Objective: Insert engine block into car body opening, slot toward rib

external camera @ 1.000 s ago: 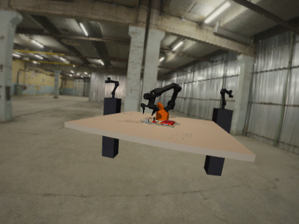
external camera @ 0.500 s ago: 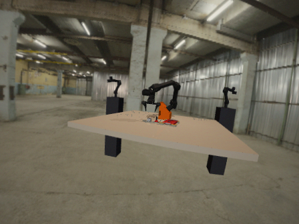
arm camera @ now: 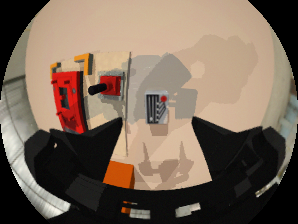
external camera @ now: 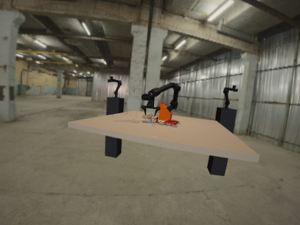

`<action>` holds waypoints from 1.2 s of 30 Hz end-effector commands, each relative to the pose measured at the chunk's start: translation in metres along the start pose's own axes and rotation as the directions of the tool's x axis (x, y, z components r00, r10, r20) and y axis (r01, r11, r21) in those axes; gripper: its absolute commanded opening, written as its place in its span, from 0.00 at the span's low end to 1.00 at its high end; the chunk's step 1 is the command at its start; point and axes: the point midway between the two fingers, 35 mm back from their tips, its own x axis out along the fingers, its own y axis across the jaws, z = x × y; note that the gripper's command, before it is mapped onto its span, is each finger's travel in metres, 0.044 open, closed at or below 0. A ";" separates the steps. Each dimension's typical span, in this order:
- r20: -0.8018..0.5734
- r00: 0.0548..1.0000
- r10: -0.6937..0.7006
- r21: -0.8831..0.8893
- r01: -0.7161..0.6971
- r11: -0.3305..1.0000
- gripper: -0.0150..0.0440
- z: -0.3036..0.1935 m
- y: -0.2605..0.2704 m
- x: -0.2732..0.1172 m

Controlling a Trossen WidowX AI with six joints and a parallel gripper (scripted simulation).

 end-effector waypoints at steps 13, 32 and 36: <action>0.005 1.000 0.006 0.006 -0.006 1.000 1.00 0.001 0.000 0.027; 0.005 1.000 0.007 0.006 -0.007 1.000 0.56 0.001 0.001 0.039; 0.005 1.000 0.007 0.006 -0.007 1.000 0.48 0.001 0.001 0.039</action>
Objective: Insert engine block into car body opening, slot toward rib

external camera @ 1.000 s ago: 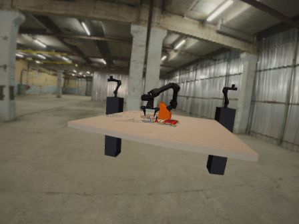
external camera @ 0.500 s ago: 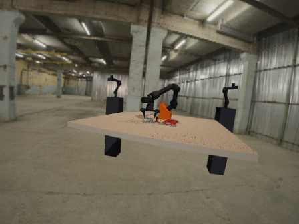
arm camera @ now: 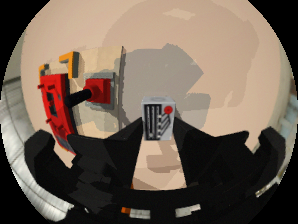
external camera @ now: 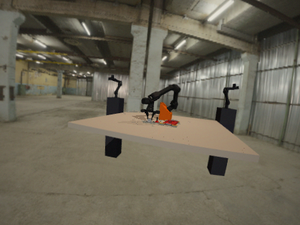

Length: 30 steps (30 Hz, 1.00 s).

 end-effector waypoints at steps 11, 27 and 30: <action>0.002 1.000 0.001 0.005 -0.001 1.000 0.25 0.002 -0.001 -0.013; 0.001 1.000 -0.004 0.005 0.004 1.000 0.25 0.005 -0.004 -0.062; 0.001 1.000 -0.005 0.005 0.005 1.000 0.25 0.005 -0.004 -0.072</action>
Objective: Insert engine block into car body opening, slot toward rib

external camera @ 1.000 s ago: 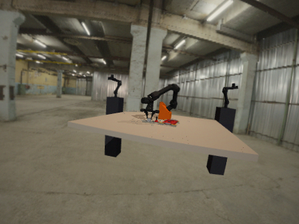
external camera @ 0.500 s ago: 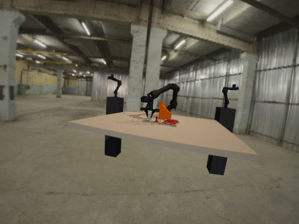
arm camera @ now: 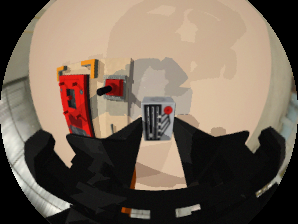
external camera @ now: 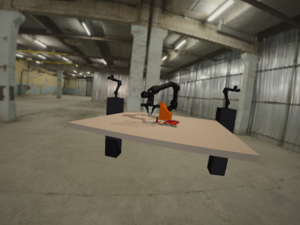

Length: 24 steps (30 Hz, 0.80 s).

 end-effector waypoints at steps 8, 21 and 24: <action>0.002 1.000 -0.010 -0.009 0.011 1.000 0.25 0.000 0.001 -0.037; 0.001 1.000 -0.012 -0.005 0.012 1.000 0.25 -0.002 0.007 -0.064; 0.001 1.000 -0.018 0.004 0.018 1.000 0.25 0.002 0.015 -0.061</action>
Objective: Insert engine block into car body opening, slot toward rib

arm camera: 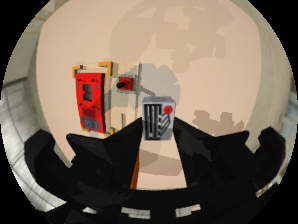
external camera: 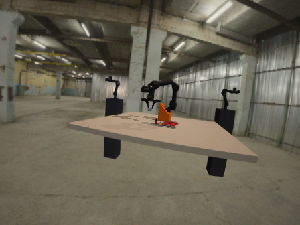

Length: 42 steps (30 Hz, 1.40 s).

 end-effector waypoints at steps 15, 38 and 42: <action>-0.003 1.000 -0.026 0.050 0.027 0.998 0.25 0.020 0.050 0.016; -0.004 1.000 -0.027 0.127 0.027 0.992 0.25 0.032 0.119 0.041; -0.002 1.000 -0.024 0.138 0.024 0.990 0.25 0.033 0.131 0.046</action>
